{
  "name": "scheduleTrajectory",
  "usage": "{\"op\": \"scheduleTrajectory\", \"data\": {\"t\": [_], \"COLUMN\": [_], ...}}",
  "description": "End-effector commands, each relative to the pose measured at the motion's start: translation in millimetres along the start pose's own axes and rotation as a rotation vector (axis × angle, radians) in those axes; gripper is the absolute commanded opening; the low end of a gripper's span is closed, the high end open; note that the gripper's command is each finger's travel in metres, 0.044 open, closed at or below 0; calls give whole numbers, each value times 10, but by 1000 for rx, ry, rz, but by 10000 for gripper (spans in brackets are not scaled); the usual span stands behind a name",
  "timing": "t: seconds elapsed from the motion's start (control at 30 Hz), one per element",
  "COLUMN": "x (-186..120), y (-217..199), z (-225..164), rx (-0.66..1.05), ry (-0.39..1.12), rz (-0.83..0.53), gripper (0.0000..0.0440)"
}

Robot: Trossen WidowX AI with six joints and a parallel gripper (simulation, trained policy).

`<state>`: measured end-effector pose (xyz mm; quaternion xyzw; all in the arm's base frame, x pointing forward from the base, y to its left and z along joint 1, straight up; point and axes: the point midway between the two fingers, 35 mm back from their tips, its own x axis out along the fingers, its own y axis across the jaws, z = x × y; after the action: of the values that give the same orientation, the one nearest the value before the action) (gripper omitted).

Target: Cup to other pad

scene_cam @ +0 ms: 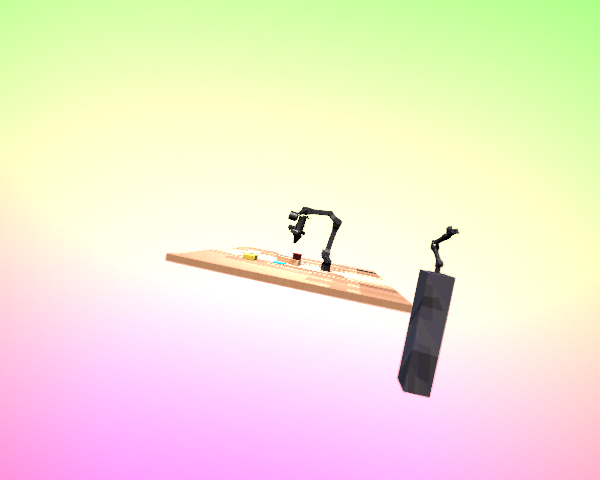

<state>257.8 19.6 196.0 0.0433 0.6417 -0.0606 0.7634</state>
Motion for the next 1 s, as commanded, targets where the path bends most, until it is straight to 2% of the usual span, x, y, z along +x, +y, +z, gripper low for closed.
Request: {"op": "scheduleTrajectory", "data": {"t": [0.0, 0.37, 0.97], "x": [50, 217, 618], "y": [-55, -217, -467], "z": [-20, -90, -172], "rx": [-11, -24, -60], "ry": [41, 144, 234], "rz": [-22, -61, -86], "gripper": [113, 118, 154]}}
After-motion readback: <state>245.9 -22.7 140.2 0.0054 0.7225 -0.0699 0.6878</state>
